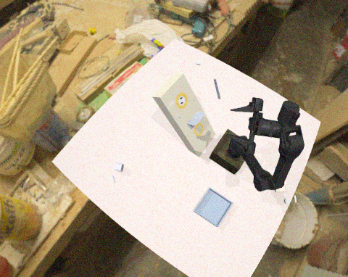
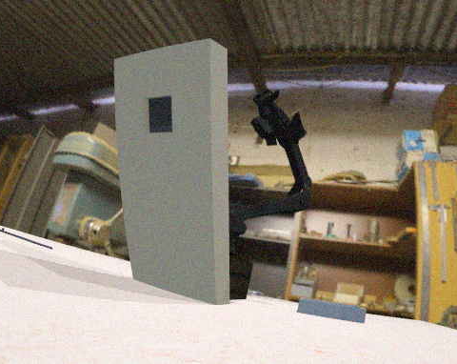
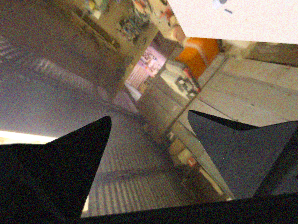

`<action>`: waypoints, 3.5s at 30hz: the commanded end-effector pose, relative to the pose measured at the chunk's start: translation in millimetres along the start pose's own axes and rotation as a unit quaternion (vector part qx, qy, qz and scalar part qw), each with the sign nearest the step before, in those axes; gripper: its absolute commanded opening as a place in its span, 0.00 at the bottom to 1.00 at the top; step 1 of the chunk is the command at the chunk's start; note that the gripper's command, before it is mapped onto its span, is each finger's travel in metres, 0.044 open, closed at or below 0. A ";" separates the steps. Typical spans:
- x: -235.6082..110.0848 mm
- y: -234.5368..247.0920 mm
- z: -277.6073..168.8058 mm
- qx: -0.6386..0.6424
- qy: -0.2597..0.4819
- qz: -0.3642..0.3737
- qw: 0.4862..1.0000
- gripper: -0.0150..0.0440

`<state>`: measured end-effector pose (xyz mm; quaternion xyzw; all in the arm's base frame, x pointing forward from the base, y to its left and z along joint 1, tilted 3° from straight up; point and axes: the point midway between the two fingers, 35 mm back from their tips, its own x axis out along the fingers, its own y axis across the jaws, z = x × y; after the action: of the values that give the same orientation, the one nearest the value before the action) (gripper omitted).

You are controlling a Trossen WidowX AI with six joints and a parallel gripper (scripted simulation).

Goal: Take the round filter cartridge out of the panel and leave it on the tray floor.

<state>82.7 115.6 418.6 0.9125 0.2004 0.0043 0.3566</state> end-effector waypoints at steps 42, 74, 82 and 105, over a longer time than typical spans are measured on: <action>171.9 32.3 258.0 -0.121 -0.318 -0.061 0.938 0.40; 200.6 29.2 281.7 -0.121 -0.317 -0.060 0.939 0.40; 200.8 29.7 281.4 -0.121 -0.317 -0.060 0.939 0.40; 203.5 30.2 282.8 -0.121 -0.317 -0.059 0.939 0.40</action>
<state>323.1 -13.7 200.4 0.8036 0.1262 -0.2841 0.5075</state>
